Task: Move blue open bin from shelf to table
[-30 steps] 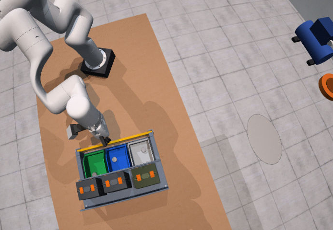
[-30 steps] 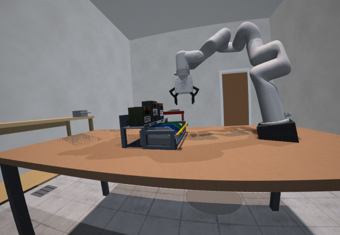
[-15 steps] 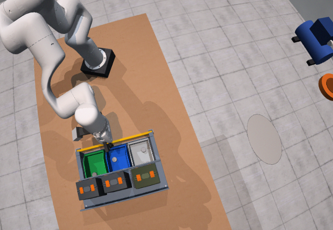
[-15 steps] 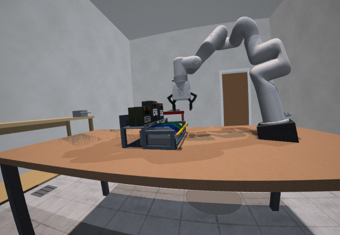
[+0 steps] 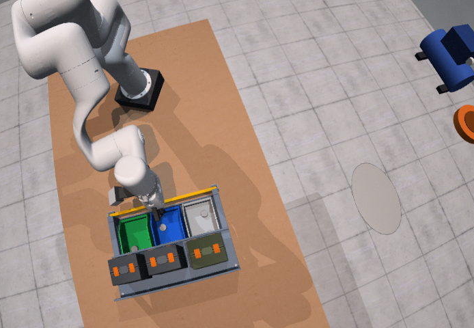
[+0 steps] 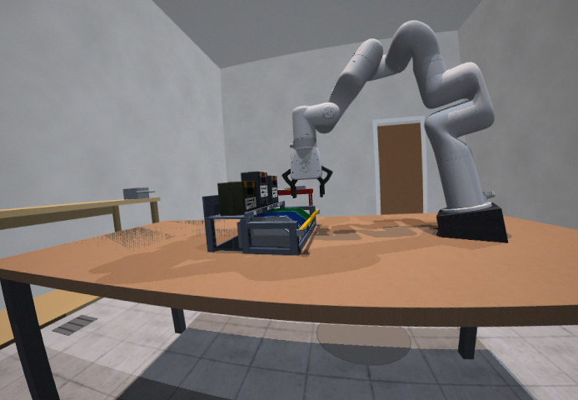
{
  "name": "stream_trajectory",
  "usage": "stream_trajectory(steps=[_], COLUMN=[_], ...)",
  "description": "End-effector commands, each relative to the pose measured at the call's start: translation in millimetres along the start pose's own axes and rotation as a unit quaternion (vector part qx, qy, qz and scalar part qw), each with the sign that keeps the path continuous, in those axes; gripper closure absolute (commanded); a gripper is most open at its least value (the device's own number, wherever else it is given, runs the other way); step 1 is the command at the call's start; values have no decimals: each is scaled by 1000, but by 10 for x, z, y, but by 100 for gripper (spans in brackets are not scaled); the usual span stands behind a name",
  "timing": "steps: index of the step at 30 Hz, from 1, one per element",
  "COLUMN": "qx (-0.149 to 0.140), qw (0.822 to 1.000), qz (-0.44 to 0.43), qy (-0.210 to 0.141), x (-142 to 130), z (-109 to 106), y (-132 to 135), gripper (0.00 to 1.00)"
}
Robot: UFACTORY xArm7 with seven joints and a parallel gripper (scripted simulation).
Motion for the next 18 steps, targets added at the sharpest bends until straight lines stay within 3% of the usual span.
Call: stream_trajectory(steps=[1,18], qx=[-1,-2], qw=[1000,1000], qz=[0,0], qy=[-2,-3], x=[6,15], z=[-62,-116], y=[-2,13], gripper=[0,0])
Point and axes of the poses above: the point where the finger pads meet when closed, its own z axis out along the fingers, its own y axis across the jaws, x = y × z, the point moved 8 cm from there along -z, back along the fingers, and after that the axes turned 8 degrees about z, right-handed, at the moved point
